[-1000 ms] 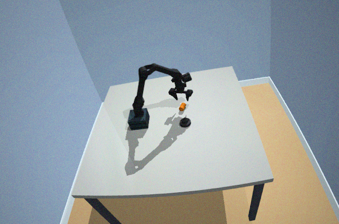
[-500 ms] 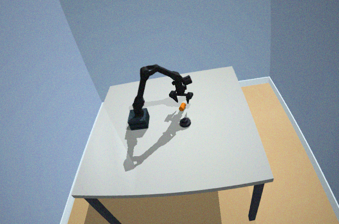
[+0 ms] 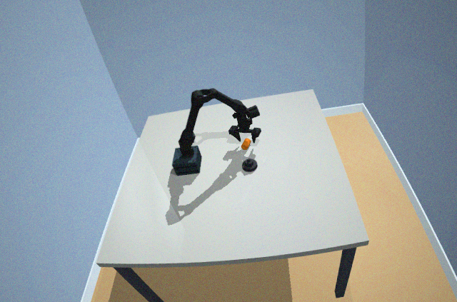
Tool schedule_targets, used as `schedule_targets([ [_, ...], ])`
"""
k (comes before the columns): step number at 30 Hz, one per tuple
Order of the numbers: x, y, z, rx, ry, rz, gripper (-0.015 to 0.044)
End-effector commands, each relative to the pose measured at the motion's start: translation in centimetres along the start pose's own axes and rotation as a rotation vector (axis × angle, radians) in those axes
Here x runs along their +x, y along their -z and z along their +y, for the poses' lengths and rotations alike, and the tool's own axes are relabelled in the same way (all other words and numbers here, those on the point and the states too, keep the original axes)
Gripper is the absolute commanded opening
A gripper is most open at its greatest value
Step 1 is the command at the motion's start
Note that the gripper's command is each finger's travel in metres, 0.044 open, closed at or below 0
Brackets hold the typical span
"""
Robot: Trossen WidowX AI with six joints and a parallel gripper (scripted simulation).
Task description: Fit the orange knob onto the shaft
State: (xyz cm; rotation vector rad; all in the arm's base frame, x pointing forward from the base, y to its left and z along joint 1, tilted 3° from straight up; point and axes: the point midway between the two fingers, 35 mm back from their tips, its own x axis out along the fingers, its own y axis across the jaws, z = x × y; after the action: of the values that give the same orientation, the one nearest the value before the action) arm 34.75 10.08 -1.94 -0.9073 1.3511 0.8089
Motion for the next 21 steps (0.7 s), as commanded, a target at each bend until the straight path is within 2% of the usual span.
schedule_targets([
  [1,0.90,0.04,0.17,-0.005,-0.010,0.001,0.0440],
  [5,1.30,0.06,0.18,-0.005,-0.010,0.001,0.0440],
  [13,1.30,0.06,0.18,-0.005,-0.010,0.001,0.0240],
  [21,1.30,0.06,0.18,-0.005,-0.010,0.001,0.0240],
])
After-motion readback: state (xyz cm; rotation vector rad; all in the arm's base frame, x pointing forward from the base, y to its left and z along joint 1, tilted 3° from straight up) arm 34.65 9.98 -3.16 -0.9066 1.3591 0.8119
